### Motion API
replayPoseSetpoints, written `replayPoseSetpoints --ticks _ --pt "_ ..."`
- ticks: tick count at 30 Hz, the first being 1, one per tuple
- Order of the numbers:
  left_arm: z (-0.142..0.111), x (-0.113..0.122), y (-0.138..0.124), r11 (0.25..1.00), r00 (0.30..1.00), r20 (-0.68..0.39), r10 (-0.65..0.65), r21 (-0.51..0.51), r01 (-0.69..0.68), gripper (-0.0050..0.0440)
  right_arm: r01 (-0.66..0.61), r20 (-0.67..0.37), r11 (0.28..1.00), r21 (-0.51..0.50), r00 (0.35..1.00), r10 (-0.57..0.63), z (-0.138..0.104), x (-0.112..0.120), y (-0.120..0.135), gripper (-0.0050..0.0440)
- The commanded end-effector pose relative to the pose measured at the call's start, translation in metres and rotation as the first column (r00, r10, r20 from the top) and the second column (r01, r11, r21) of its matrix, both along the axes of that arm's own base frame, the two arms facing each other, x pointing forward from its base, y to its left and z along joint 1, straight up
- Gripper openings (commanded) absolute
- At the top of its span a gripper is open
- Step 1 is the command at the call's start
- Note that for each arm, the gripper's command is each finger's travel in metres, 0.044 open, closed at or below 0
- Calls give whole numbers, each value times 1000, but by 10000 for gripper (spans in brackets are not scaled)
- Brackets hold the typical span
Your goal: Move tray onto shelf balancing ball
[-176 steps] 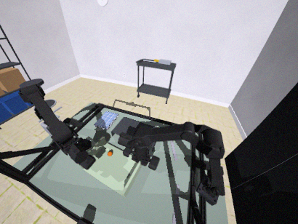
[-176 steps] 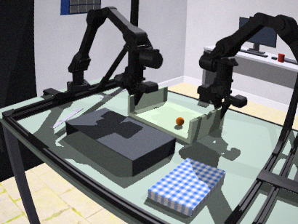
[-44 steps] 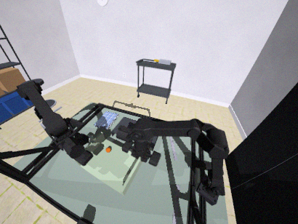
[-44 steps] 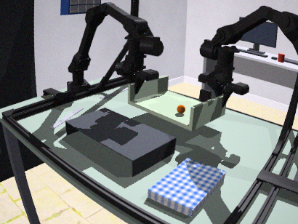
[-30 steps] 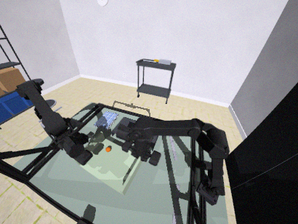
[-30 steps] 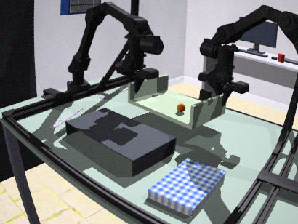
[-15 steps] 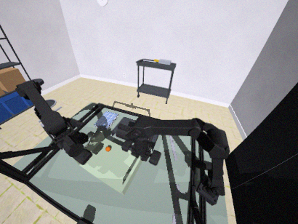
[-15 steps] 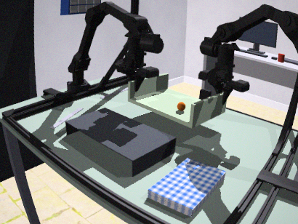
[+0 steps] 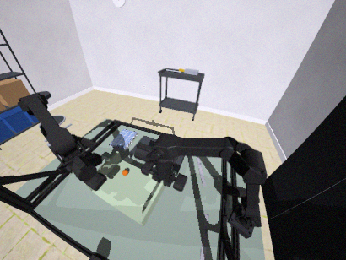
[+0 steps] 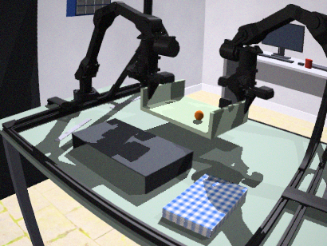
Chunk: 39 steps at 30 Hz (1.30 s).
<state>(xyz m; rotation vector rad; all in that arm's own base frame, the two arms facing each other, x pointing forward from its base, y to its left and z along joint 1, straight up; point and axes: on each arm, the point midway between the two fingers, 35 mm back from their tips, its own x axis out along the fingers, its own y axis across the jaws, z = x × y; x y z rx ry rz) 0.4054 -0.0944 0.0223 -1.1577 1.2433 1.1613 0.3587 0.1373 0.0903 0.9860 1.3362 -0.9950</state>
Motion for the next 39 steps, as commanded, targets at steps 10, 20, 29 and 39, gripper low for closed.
replayPoseSetpoints --ticks 10,20,29,39 --pt "12 0 0 1000 1000 5 0 -3 0 20 0 3 1000 5 1000 0 12 0 0 20" --pt "13 0 3 1000 1000 3 0 -12 0 20 0 1 1000 15 1000 0 11 0 -3 20" --pt "12 1 6 1000 1000 3 0 0 0 20 -1 5 1000 3 1000 0 12 1 -5 20" --pt "11 1 9 1000 1000 7 0 8 0 20 -1 5 1000 -6 1000 1 13 2 -9 20"
